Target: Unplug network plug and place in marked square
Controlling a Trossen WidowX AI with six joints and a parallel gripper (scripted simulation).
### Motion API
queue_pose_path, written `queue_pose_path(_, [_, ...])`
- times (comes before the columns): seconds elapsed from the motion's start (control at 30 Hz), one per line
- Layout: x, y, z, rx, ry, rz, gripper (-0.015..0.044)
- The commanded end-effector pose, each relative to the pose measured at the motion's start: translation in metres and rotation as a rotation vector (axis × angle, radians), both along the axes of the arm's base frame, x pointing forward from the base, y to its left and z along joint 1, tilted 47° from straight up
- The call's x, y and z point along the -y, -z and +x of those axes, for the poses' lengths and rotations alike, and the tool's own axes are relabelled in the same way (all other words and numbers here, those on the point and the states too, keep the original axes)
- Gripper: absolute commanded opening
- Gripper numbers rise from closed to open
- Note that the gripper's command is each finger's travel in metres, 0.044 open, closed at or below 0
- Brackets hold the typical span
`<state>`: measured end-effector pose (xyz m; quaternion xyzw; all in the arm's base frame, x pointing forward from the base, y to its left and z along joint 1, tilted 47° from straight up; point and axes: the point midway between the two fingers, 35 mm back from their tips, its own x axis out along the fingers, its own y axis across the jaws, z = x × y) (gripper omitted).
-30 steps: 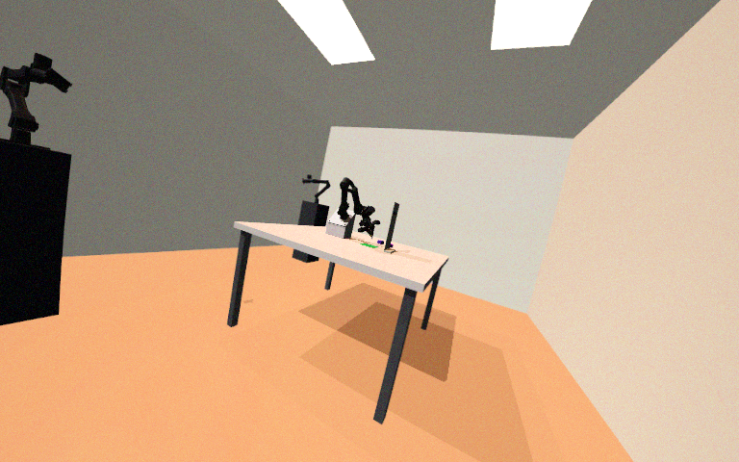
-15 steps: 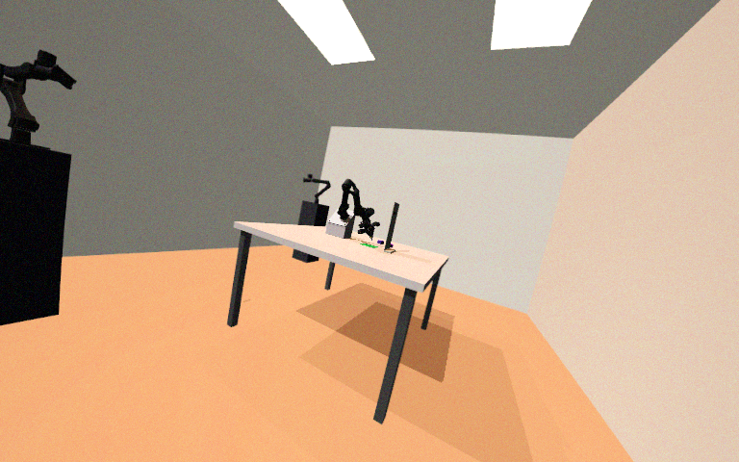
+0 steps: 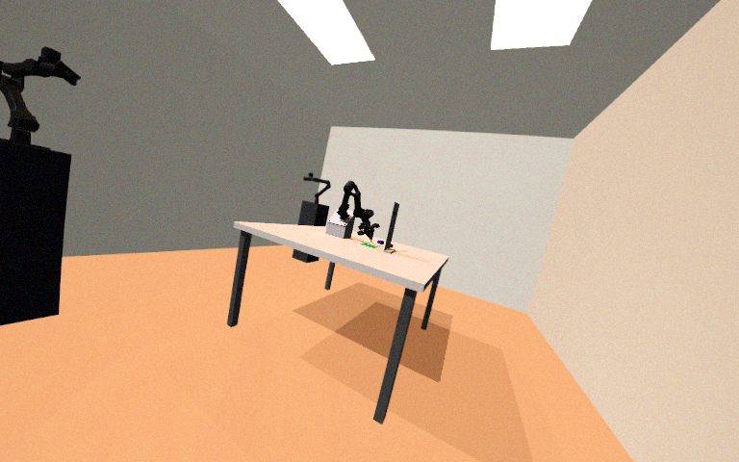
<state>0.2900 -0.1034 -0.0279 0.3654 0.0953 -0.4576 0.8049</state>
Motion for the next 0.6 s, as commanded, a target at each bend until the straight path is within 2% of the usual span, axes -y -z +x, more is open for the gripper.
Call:
queue_pose_path(0.0, [0.002,0.003,0.000,-0.004,-0.005,0.000,0.0000])
queue_pose_path(0.57, [0.012,0.012,-0.002,-0.003,-0.006,-0.003,0.0000])
